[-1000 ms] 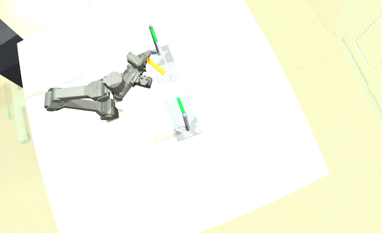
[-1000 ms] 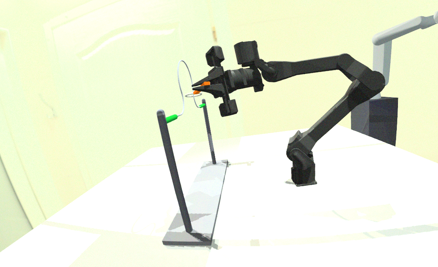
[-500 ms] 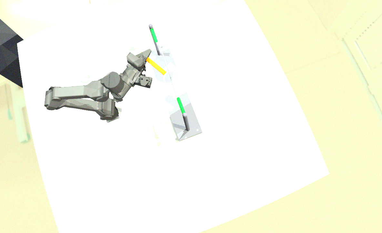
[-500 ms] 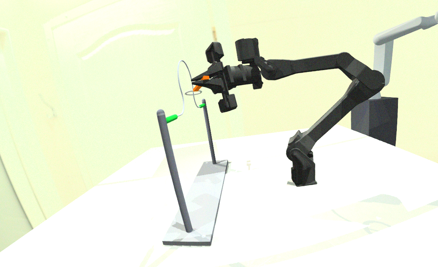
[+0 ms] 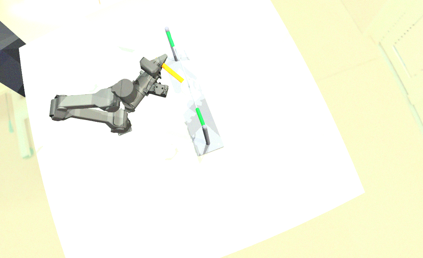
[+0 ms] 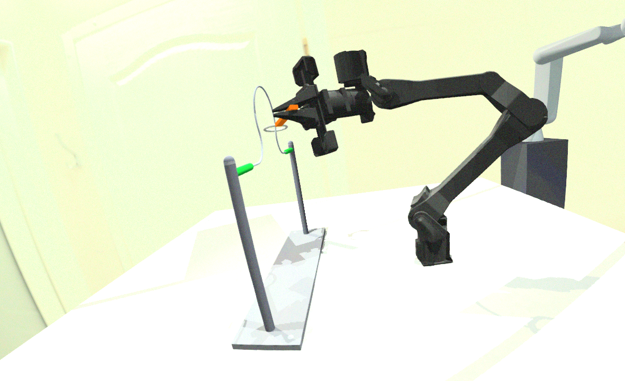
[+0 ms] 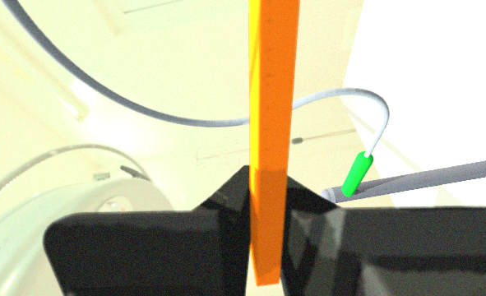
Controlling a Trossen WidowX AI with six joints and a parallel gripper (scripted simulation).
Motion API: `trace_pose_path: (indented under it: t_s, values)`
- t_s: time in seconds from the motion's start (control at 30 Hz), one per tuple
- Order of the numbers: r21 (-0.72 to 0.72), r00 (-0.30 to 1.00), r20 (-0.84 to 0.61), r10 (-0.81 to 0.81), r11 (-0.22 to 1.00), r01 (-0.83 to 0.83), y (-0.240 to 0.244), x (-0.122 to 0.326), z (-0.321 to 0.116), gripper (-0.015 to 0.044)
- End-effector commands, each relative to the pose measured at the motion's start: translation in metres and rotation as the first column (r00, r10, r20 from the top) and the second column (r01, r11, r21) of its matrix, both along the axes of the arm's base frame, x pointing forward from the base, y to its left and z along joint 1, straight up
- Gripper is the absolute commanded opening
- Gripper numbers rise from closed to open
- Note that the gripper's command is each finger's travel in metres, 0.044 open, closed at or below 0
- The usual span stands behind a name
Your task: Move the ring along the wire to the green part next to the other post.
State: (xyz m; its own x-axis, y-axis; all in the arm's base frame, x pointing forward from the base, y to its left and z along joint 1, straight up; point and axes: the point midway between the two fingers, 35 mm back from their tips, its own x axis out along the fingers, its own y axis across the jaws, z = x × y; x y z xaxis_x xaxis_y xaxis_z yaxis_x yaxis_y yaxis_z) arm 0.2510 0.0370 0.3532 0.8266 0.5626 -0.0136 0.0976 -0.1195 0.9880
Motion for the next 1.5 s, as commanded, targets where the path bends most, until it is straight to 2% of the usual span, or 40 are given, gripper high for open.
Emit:
trace_pose_path:
  t_s: [0.0, 1.47]
  values:
    - [-0.030, 1.000, 0.011, 0.004, 1.000, -0.003, 0.000, -0.001, 0.004, -0.0150]
    - [-0.352, 1.000, 0.006, -0.002, 0.936, 0.004, 0.000, -0.001, -0.008, -0.0150]
